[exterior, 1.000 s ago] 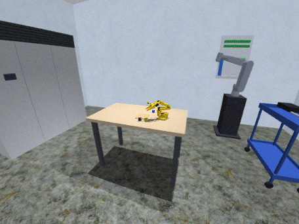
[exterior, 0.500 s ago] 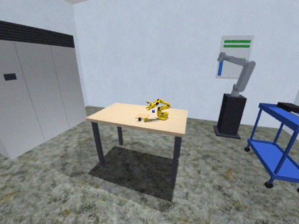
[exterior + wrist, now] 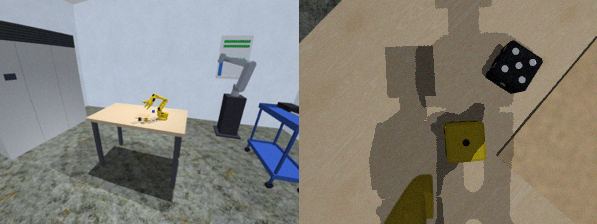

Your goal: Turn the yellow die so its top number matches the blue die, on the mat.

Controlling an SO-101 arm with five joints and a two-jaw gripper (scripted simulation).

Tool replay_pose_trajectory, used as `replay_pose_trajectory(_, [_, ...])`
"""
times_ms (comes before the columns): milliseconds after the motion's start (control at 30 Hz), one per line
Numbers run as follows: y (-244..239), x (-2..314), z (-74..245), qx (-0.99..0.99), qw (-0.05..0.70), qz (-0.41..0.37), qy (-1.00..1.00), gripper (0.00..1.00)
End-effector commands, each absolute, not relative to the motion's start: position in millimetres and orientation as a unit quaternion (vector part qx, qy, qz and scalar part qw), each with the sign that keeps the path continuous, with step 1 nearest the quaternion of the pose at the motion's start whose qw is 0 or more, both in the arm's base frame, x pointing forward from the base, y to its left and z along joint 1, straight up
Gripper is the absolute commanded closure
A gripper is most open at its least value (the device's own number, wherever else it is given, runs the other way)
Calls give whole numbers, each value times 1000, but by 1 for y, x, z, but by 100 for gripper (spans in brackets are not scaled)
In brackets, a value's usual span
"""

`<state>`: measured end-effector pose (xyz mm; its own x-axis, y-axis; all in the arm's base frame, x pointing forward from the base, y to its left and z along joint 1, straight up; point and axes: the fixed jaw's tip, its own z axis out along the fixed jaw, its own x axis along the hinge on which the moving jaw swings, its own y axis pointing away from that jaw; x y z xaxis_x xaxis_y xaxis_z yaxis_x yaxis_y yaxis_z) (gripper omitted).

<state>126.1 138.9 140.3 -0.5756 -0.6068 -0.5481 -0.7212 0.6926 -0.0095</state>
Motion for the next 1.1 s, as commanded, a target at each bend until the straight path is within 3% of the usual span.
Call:
replay_pose_trajectory(0, [146,129,149,-394,254,104,877,65])
replay_pose_trajectory(433, [148,130,142,-399,229,94,883,65])
replay_pose_trajectory(1067, [144,126,71,-411,34,14,911,65])
